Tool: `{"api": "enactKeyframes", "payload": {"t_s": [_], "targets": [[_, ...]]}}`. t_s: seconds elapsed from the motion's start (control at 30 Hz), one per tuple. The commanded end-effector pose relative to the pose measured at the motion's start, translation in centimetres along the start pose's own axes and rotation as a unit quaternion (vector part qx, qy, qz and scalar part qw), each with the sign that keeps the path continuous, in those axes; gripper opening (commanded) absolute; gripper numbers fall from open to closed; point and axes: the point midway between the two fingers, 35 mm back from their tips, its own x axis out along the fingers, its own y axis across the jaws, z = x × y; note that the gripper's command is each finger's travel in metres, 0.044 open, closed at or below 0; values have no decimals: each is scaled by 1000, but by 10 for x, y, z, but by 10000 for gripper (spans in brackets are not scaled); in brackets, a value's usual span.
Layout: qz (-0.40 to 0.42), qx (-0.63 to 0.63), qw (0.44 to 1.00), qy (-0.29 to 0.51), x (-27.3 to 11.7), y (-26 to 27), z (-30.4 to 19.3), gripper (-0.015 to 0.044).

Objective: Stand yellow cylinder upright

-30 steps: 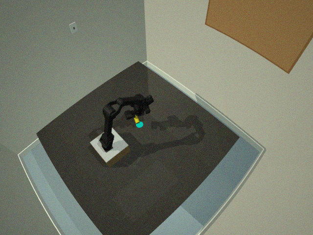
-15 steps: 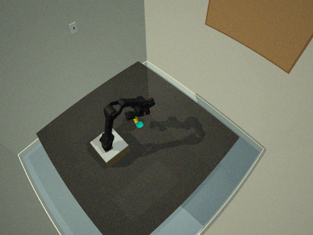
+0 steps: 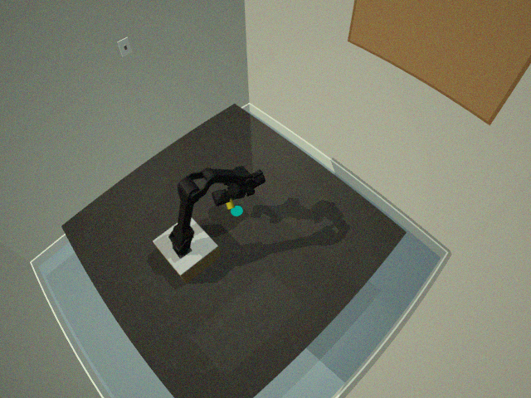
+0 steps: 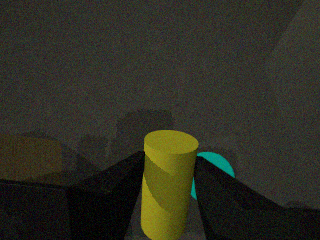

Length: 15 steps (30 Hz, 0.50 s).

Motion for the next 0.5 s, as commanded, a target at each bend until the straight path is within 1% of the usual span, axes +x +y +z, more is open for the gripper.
{"api": "enactKeyframes", "payload": {"t_s": [0.0, 0.47], "targets": [[5, -2, 1000, -18, 2, 0, -1, 105], [11, -9, 998, -67, 3, 1, -2, 105]]}}
